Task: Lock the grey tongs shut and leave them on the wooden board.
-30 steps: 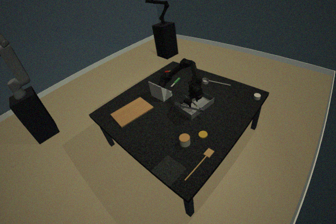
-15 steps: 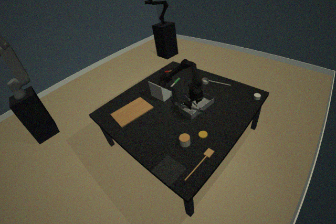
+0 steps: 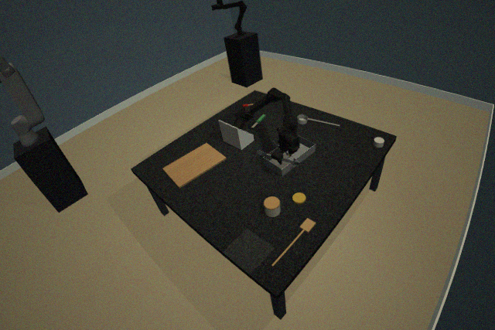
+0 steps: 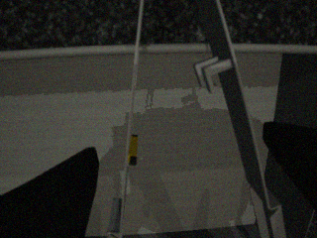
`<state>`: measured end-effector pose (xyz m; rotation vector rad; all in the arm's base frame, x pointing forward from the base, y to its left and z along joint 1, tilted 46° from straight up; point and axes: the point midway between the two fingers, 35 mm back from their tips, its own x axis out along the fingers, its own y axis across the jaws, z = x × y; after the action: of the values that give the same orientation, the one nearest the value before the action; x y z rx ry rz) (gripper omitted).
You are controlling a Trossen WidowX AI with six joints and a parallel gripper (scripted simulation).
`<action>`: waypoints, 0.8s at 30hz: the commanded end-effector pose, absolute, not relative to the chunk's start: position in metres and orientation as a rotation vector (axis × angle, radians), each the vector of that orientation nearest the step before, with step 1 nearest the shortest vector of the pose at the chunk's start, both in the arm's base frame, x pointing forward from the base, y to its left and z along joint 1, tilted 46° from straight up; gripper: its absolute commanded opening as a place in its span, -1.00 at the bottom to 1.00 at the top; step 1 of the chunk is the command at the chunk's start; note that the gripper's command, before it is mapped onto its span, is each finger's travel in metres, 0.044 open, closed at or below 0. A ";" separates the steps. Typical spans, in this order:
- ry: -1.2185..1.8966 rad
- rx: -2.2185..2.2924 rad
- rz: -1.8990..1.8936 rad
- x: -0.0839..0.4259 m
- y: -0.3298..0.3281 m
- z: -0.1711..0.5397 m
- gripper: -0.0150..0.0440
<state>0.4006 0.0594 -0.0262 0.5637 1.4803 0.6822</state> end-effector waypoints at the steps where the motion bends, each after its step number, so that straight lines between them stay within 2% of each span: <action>1: 1.486 0.571 0.684 0.398 0.065 -0.031 1.00; 10: 1.486 0.572 0.686 0.396 0.073 -0.038 1.00; 13: 1.482 0.565 0.686 0.398 0.071 -0.036 0.73; 24: 1.482 0.565 0.686 0.398 0.071 -0.036 0.48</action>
<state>0.3977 0.0705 -0.0367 0.5635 1.4821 0.6829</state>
